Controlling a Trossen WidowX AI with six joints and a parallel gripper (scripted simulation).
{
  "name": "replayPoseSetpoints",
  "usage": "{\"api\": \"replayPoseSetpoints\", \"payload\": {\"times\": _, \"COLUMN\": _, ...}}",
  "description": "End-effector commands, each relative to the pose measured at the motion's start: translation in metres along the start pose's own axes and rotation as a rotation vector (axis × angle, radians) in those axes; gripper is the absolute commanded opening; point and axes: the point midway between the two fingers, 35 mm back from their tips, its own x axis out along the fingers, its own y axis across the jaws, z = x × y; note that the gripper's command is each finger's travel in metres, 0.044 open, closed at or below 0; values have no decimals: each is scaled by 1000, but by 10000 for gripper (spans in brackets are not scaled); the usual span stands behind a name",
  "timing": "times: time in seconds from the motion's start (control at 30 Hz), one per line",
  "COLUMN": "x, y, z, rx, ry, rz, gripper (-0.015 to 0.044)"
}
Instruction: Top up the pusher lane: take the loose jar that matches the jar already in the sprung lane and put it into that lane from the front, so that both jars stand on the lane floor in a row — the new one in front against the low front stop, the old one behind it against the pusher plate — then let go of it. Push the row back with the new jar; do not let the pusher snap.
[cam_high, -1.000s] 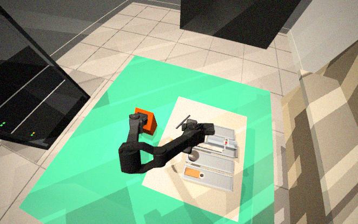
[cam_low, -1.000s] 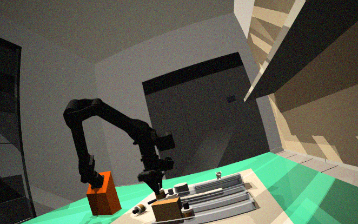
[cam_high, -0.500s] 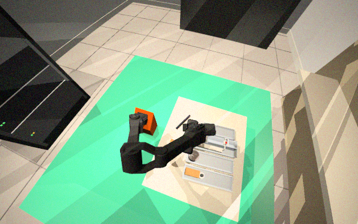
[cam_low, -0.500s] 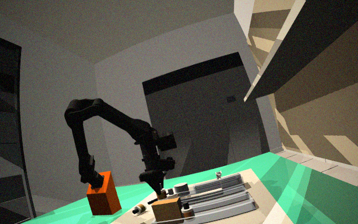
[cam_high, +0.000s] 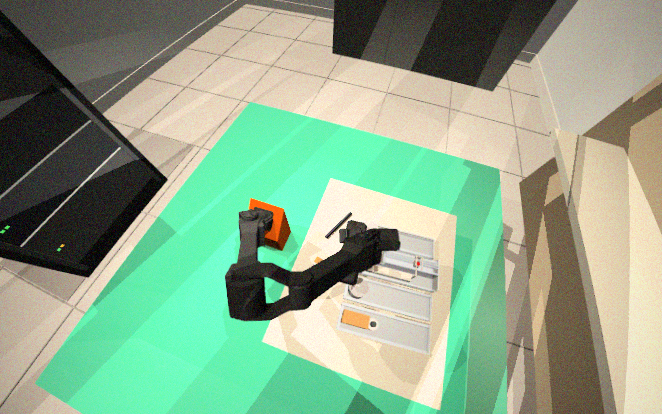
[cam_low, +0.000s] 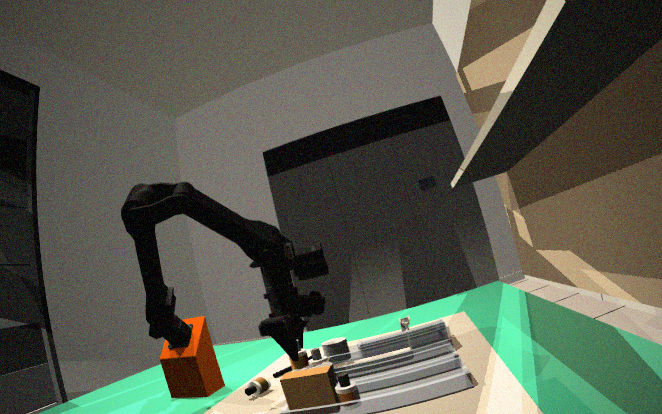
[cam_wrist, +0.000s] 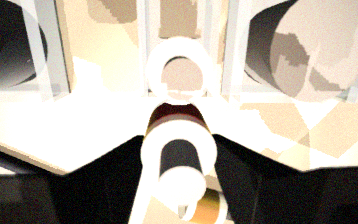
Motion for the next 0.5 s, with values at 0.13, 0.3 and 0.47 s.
{"api": "replayPoseSetpoints", "payload": {"times": 0.13, "x": -1, "y": -1, "z": 8, "rx": 10, "ry": -12, "rz": -1, "gripper": 0}}
{"api": "replayPoseSetpoints", "payload": {"times": 0.3, "x": -1, "y": -1, "z": 10, "rx": 10, "ry": -12, "rz": -1, "gripper": 0}}
{"api": "replayPoseSetpoints", "payload": {"times": 0.47, "x": -1, "y": -1, "z": 12, "rx": 10, "ry": -13, "rz": -1, "gripper": 0}}
